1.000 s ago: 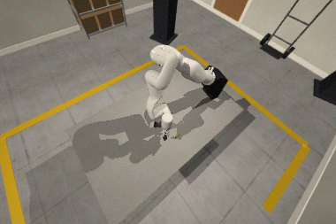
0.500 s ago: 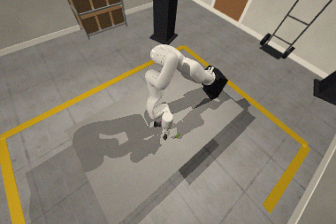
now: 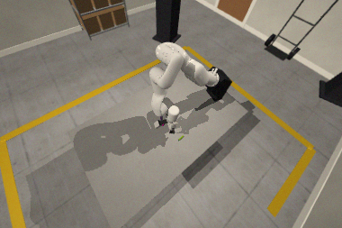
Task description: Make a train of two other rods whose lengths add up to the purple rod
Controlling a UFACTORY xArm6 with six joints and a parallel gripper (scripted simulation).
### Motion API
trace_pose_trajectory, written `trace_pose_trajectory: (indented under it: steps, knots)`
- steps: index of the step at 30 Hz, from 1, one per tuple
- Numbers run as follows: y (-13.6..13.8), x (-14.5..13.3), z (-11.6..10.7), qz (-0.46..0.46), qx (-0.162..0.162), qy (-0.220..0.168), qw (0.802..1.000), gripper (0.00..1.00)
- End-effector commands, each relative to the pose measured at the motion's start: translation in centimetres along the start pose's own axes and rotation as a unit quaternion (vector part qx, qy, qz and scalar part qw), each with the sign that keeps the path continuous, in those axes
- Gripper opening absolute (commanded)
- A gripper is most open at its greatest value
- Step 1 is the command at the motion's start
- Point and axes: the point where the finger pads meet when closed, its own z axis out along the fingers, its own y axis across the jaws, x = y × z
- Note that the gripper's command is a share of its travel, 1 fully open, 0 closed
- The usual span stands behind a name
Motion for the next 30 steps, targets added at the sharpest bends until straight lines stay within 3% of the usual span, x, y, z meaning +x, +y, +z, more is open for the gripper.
trace_pose_trajectory:
  steps: [1, 11, 21, 29, 30]
  knots:
    - [2.2, -1.4, -0.2, -0.081, 0.014, 0.014, 0.996, 1.00]
    - [5.8, -4.1, -0.5, -0.207, 0.016, 0.009, 0.978, 1.00]
    - [11.2, -8.4, -1.4, -0.374, 0.020, -0.015, 0.927, 1.00]
    - [12.0, -9.1, -1.6, -0.398, 0.022, -0.021, 0.917, 1.00]
    - [12.0, -9.1, -1.6, -0.398, 0.022, -0.021, 0.917, 0.24]
